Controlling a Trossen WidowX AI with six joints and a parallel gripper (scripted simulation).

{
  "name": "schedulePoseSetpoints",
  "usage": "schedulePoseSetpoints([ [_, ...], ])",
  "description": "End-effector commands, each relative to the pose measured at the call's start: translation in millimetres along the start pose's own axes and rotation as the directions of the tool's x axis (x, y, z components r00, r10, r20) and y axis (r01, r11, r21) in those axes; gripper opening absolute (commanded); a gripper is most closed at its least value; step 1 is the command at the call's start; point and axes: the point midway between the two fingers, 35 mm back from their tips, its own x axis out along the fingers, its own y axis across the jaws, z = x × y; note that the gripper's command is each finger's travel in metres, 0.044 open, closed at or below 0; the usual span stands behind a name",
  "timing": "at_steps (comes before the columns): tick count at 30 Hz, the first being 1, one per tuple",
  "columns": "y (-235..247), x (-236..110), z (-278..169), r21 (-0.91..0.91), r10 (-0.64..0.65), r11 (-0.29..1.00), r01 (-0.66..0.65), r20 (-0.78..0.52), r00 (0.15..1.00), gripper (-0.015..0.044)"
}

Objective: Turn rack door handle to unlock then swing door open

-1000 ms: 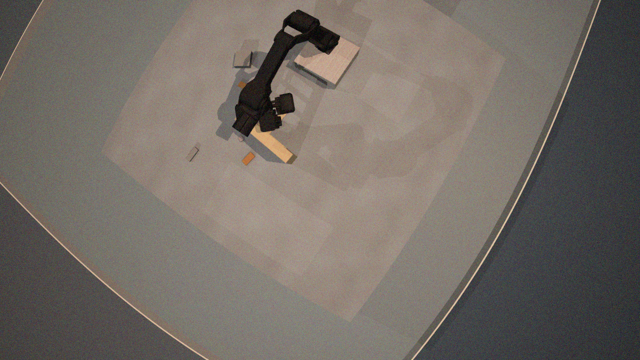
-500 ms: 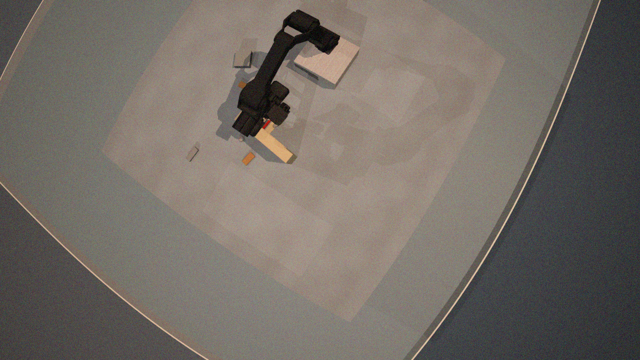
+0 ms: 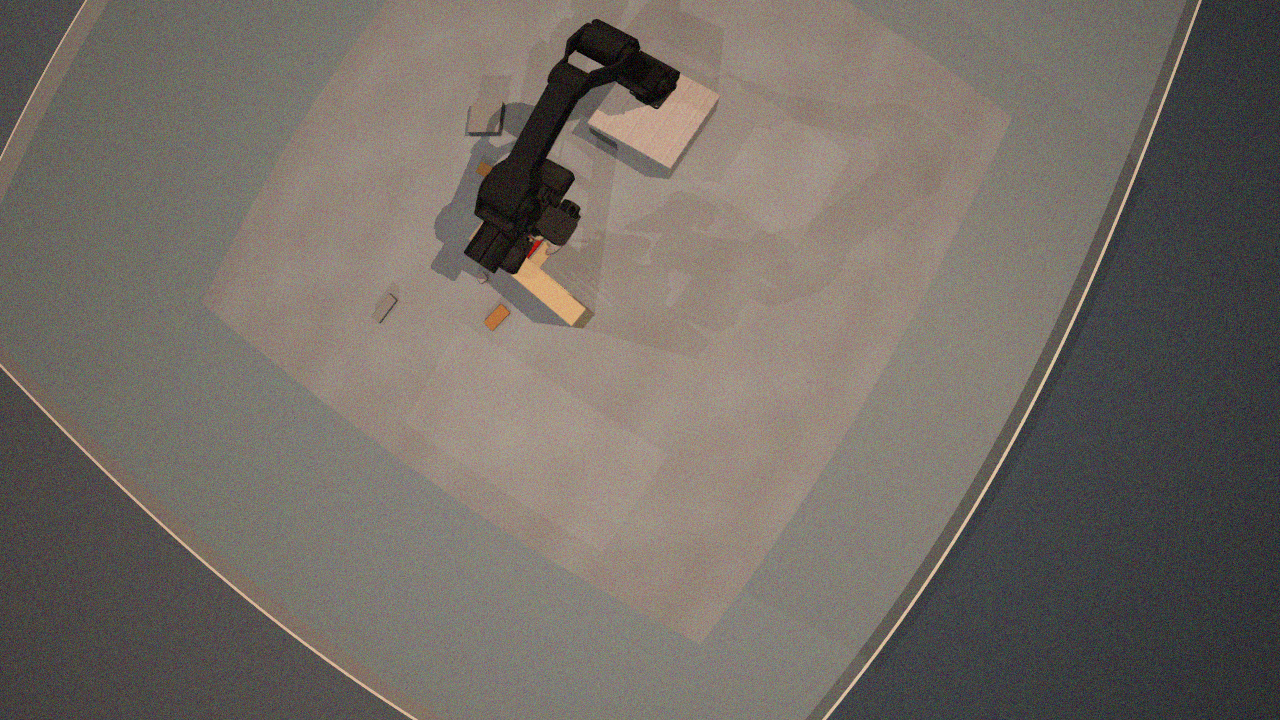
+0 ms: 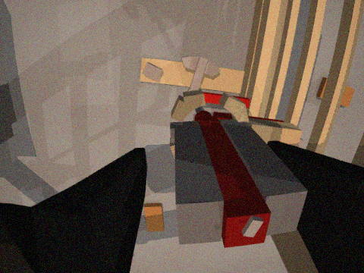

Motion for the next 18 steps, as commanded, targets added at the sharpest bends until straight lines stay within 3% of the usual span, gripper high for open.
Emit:
schedulePoseSetpoints([
  [1,-2.9,1.0,1.9,-0.015,-0.01,1.0,0.01,0.005,1.0,0.0253],
  [18,-2.9,1.0,1.9,-0.015,-0.01,1.0,0.01,0.005,1.0,0.0139],
])
